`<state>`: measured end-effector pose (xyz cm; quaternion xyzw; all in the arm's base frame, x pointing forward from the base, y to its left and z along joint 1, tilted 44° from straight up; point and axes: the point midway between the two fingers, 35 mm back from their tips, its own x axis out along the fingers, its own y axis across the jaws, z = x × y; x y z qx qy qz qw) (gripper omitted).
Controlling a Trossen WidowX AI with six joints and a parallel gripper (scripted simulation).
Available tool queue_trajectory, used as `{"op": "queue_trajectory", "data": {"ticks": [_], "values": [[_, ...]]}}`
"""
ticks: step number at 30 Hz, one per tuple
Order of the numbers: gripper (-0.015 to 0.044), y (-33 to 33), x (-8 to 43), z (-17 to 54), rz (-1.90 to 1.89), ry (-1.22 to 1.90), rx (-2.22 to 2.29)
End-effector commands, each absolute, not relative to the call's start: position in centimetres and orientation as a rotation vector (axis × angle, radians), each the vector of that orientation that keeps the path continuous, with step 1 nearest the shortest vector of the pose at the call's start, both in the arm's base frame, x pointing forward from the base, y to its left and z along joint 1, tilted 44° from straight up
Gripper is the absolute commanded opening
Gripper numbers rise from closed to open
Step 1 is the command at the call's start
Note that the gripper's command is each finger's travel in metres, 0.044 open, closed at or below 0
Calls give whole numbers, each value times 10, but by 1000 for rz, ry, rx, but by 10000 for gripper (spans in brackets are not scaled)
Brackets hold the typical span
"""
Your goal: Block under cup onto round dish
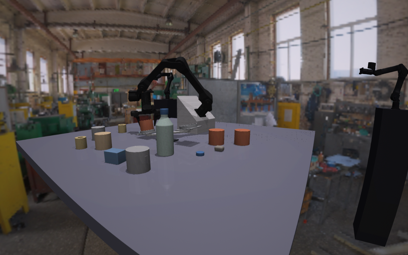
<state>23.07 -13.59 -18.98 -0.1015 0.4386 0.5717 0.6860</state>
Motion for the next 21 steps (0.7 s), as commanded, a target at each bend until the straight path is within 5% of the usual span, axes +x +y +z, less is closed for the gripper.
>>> {"op": "queue_trajectory", "data": {"ticks": [1, 21], "values": [[440, -165, 234, -163, 1261, 980, -252], [440, -197, 233, -130, 1244, 980, -249]]}}
